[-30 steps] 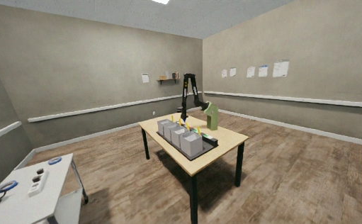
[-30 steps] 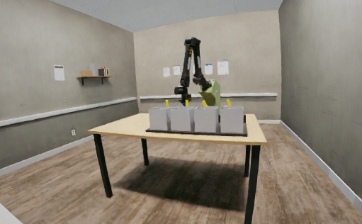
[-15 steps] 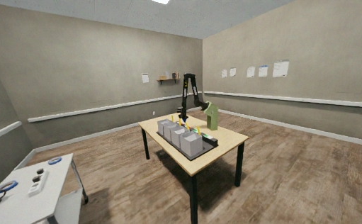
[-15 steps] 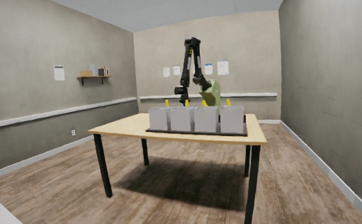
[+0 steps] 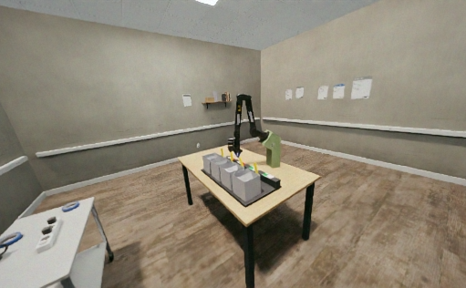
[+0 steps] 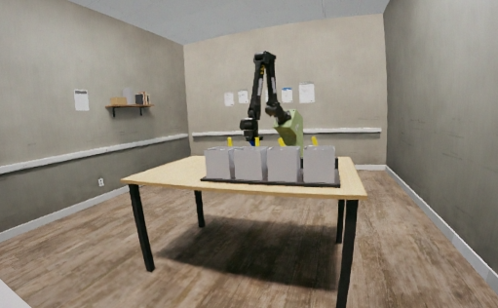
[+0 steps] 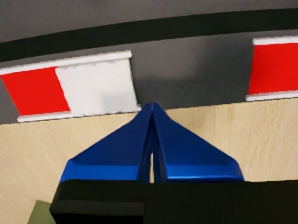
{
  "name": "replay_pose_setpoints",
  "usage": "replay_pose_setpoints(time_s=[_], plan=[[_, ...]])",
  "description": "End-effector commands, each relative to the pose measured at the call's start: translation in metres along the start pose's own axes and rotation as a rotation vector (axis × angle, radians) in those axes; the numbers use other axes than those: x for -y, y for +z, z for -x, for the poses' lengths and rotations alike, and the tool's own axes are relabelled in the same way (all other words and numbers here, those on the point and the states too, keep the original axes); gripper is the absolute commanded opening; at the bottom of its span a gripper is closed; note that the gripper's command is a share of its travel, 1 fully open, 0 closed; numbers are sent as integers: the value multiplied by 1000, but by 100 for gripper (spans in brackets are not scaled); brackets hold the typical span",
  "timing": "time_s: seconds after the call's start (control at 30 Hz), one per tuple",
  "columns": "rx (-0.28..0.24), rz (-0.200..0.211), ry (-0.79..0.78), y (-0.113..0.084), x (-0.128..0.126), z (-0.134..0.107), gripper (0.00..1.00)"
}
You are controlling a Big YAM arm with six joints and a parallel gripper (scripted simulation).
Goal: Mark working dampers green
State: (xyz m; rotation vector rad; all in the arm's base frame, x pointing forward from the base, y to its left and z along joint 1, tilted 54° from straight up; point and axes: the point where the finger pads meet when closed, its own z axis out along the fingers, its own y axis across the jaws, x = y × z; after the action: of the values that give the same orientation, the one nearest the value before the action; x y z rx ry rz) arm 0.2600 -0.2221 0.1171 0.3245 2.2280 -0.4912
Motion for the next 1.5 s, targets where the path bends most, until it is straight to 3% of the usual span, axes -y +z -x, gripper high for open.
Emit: replay_pose_setpoints(time_s=[0.0, 0.4, 0.9, 0.97, 1.47], plan=[[14, -17, 166, 0, 8, 7, 0], [19, -16, 444, 0, 8, 8, 0], [21, -11, 903, 1, 8, 8, 0], [21, -11, 903, 1, 8, 8, 0], [25, -7, 1360, 1, 9, 8, 0]])
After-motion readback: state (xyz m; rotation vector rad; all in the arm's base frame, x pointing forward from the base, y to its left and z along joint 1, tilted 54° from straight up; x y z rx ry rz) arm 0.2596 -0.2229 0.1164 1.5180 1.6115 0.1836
